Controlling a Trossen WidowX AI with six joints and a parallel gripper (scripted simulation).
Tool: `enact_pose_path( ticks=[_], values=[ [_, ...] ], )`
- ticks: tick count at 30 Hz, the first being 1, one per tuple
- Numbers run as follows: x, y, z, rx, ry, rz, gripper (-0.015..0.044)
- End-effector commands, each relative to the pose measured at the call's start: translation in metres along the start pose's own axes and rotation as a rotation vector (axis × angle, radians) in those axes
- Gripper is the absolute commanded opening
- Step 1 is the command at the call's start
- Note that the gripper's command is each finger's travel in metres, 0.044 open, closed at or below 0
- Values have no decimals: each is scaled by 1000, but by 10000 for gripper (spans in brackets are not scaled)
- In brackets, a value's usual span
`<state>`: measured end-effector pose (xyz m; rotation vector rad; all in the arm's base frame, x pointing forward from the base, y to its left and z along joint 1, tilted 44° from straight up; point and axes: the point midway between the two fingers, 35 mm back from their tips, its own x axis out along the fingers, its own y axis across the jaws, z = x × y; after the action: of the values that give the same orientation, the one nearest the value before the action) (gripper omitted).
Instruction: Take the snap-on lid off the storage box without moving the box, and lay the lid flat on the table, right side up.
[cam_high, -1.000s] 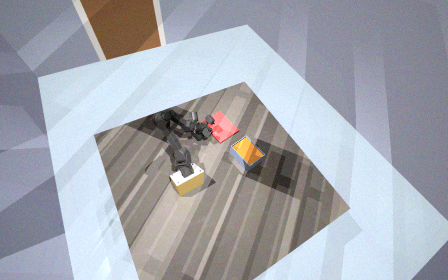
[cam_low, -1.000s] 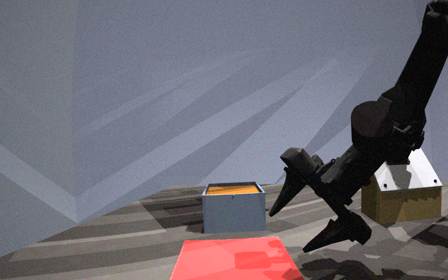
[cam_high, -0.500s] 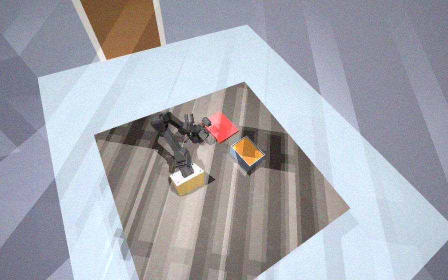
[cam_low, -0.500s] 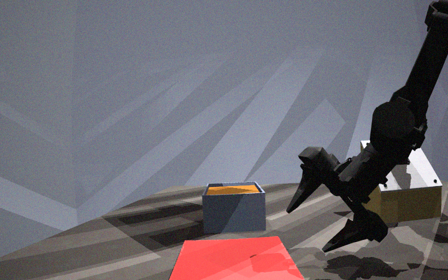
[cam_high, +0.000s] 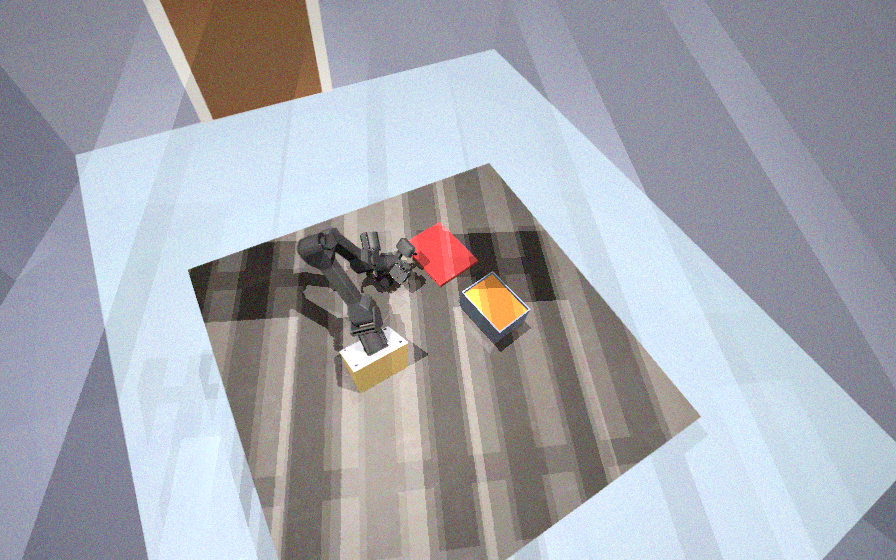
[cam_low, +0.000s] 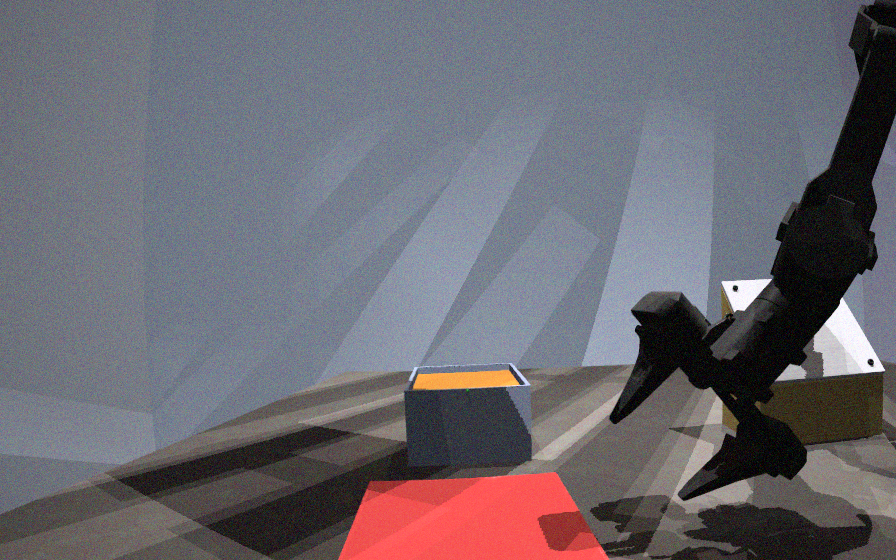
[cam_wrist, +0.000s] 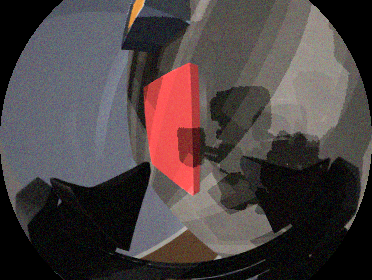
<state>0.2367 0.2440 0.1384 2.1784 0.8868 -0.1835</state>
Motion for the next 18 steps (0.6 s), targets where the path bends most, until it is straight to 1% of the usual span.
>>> enact_pose_path(
  ticks=[1, 18],
  values=[
    [-2, 2, 0, 6, -2, 6, 440],
    [-31, 19, 0, 5, -2, 6, 440]
  ],
)
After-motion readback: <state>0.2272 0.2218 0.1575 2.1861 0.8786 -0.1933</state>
